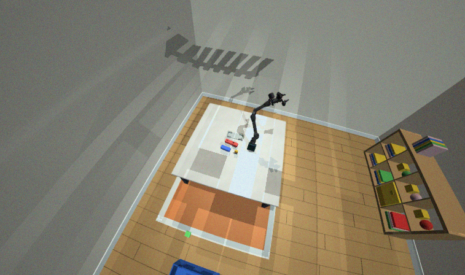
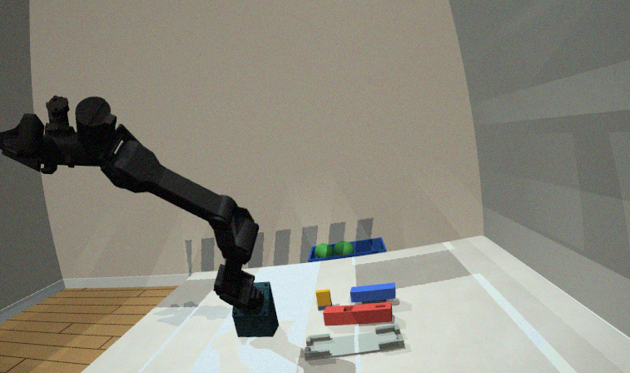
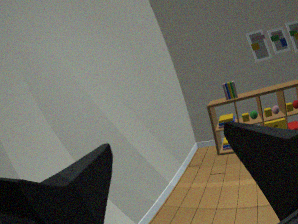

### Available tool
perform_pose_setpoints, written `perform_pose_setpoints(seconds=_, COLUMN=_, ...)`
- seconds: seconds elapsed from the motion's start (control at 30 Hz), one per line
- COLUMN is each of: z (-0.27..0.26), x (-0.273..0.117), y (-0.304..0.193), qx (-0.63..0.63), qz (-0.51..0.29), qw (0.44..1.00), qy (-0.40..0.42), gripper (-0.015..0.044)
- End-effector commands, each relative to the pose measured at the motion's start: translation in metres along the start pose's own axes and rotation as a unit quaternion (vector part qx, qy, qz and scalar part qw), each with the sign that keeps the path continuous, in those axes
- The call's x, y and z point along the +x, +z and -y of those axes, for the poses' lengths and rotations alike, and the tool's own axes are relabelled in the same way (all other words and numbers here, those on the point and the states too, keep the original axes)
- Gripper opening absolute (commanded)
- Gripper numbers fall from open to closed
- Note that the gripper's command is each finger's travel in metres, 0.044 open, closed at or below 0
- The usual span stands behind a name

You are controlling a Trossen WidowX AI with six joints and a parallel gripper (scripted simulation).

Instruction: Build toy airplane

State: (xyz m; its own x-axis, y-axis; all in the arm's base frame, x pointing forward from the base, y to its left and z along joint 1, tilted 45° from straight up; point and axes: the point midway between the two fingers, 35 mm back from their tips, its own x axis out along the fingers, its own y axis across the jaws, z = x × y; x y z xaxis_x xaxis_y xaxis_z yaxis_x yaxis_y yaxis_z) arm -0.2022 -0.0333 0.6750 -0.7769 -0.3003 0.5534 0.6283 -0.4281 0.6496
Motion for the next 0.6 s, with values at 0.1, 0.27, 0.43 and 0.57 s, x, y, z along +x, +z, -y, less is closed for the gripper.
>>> perform_pose_setpoints(seconds=0.1, z=0.008, x=0.001, y=0.003, qx=-0.002, qz=0.007, qw=1.000, qy=-0.013, gripper=0.0440)
perform_pose_setpoints(seconds=0.27, z=0.054, x=0.002, y=0.023, qx=-0.013, qz=0.048, qw=0.995, qy=-0.085, gripper=0.0440)
perform_pose_setpoints(seconds=0.43, z=0.120, x=-0.006, y=0.052, qx=-0.025, qz=0.098, qw=0.978, qy=-0.184, gripper=0.0440)
perform_pose_setpoints(seconds=0.57, z=0.174, x=-0.025, y=0.079, qx=-0.033, qz=0.139, qw=0.953, qy=-0.266, gripper=0.0440)
